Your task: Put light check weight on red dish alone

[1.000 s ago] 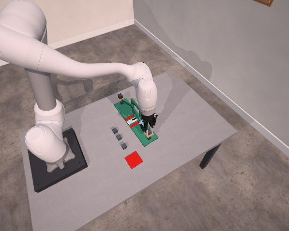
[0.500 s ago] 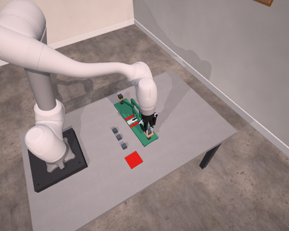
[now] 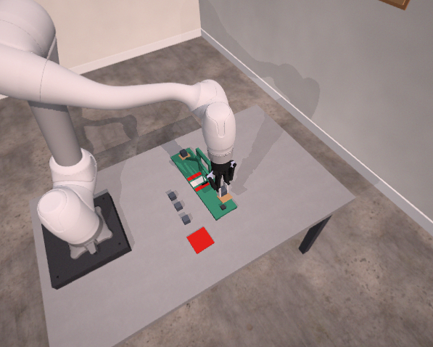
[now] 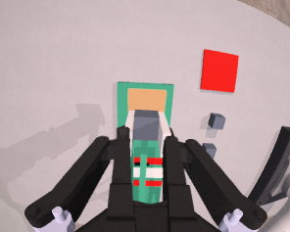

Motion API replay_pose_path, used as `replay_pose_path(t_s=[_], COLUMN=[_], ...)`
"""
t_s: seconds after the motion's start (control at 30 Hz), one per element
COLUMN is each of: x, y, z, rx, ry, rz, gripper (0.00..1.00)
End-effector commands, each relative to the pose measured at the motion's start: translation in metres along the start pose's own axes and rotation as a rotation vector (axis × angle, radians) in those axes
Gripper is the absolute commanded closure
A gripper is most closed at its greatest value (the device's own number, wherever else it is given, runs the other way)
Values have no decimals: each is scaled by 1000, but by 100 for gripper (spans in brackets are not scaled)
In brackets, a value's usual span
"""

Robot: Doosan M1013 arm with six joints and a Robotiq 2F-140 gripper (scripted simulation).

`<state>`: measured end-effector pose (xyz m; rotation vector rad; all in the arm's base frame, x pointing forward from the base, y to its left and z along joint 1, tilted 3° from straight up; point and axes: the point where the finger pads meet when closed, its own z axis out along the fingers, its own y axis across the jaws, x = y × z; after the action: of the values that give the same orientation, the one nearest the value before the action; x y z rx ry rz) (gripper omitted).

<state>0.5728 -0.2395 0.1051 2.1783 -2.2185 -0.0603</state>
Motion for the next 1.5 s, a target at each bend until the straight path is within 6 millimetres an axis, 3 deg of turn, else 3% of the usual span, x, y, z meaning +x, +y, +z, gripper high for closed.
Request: replay_pose_path(t_s=[0.0, 0.57, 0.77, 0.83, 1.2, 1.33, 1.47], x=[0, 0, 0, 0, 0, 0, 0], y=[0, 6, 45, 45, 150, 167, 170], z=[-9, -11, -11, -11, -11, -11, -11], rx=[0, 0, 0, 0, 0, 0, 0], ry=[0, 0, 0, 0, 0, 0, 0], rz=[0, 0, 0, 0, 0, 0, 0], gripper=[76, 76, 76, 76, 76, 76, 76])
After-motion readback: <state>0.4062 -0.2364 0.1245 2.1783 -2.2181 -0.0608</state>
